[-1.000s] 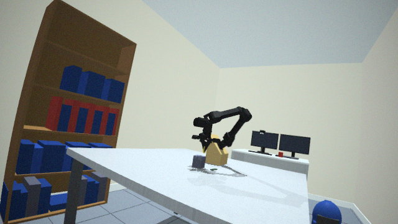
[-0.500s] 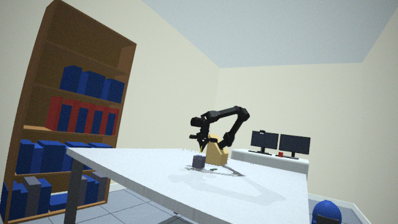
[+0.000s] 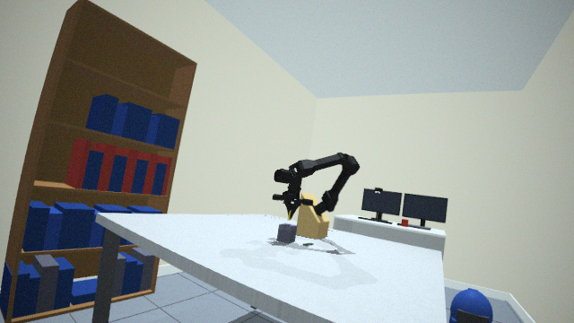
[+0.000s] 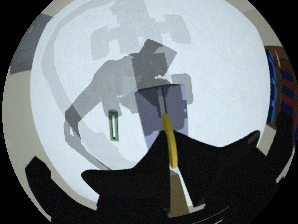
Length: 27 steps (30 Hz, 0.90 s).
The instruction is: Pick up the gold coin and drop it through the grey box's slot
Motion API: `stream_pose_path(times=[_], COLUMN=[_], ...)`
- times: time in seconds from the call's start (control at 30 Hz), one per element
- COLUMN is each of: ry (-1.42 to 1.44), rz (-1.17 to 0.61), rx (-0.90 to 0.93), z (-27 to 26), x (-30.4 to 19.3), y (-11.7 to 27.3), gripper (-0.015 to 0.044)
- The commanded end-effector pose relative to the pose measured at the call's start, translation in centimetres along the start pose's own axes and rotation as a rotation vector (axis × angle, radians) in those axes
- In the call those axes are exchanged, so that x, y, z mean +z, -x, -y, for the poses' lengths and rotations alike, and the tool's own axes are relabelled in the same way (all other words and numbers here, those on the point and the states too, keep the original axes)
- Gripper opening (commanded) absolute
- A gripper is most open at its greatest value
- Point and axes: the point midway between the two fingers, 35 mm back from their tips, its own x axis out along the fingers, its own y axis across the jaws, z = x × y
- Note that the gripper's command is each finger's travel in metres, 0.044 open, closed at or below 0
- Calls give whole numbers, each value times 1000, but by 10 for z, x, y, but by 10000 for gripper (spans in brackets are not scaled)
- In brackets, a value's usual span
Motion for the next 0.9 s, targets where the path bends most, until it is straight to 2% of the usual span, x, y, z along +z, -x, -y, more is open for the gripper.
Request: stream_pose_path(times=[0.0, 0.87], ry=[8, -1], rz=[-1, 1], rx=[-1, 2], z=[4, 3], x=[0, -1], y=[-1, -7], gripper=[0, 0])
